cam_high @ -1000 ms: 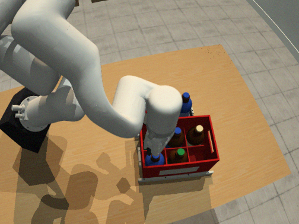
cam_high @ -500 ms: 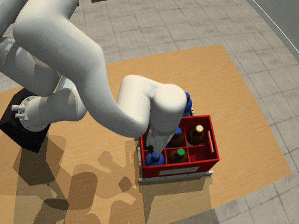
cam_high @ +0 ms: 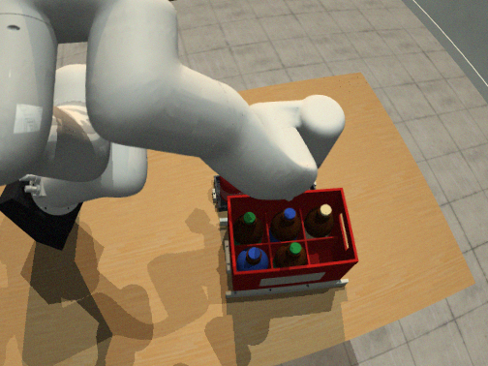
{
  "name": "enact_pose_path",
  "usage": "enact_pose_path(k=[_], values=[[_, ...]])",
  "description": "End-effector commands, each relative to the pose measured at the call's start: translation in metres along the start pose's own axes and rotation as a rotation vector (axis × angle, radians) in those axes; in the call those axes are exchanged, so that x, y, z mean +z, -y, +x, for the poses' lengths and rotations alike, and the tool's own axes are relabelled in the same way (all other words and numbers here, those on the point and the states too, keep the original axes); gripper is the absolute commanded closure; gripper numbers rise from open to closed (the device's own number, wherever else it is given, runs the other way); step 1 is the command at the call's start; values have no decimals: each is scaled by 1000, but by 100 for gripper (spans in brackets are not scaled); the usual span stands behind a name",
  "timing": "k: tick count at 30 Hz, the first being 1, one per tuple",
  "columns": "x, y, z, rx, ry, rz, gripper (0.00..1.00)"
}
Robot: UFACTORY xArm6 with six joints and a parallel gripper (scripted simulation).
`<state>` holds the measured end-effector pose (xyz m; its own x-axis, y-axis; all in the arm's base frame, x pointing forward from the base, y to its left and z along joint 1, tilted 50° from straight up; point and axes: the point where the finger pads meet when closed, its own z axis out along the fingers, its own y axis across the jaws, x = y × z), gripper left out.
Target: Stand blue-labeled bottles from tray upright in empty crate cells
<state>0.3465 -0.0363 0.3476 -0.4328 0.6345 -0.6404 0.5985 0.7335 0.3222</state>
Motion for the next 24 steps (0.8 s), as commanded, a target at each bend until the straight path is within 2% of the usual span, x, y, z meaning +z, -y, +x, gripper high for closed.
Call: enact_pose_path(k=[1,9,10,11,24], values=[[12,-64,3,24,78,109,100],[17,-137,23,24,122,71,100],[19,-146,24,24,122,71,35],[22,-155,25,24,122,71,35],[22,-155,25,24,122,71,35]])
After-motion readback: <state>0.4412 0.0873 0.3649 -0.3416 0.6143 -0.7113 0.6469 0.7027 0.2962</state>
